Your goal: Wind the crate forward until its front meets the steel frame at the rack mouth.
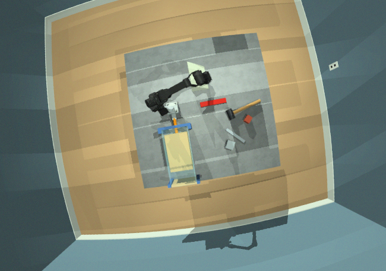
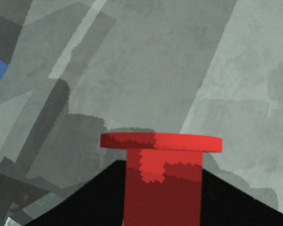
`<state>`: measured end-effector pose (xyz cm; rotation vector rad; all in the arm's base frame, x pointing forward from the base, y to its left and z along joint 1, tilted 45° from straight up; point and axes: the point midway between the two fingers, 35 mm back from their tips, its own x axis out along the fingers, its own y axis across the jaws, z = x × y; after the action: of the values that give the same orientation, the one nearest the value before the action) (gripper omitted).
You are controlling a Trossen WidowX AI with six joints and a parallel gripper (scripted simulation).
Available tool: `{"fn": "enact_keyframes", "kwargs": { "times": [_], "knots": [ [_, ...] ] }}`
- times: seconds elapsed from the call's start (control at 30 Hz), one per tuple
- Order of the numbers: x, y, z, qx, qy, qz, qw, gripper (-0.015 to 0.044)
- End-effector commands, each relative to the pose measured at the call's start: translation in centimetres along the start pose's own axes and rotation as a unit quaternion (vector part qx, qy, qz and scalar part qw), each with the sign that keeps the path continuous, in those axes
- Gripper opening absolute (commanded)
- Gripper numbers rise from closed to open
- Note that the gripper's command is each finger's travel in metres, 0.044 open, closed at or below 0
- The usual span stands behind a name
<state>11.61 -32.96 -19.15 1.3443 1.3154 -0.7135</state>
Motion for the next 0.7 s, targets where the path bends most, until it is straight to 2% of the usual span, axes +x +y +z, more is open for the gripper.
{"fn": "enact_keyframes", "kwargs": {
  "times": [0.0, 0.67],
  "knots": [
    [0.6, 2.0, 0.7, -0.010, -0.002, 0.016, 1.000, 0.0000],
    [0.8, 4.2, 1.3, -0.011, -0.002, 0.017, 1.000, 0.0000]
  ]
}}
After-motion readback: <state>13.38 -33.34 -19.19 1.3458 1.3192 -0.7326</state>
